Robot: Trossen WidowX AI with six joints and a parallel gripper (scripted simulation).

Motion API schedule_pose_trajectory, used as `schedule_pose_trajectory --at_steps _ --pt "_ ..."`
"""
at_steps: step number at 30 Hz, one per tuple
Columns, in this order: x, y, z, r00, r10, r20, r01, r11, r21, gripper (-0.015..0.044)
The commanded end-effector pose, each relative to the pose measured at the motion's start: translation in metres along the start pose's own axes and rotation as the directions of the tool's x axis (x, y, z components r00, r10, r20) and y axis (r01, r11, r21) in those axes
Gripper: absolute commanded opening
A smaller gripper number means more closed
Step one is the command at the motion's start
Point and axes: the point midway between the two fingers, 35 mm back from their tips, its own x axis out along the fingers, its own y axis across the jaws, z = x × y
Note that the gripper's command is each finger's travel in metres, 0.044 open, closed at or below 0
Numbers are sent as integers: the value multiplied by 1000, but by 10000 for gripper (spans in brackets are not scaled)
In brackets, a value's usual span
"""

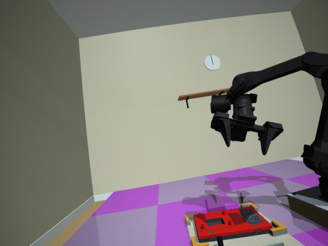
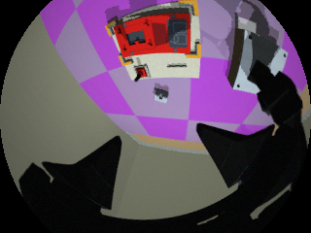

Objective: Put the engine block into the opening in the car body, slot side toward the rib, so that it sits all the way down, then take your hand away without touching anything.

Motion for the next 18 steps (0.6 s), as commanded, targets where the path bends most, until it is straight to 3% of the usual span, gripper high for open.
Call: schedule_pose_trajectory --at_steps 1,18 --pt "6 3 1 999 -32 12 34 993 -110 440" --pt "40 14 -1 981 -182 71 189 793 -579 440"
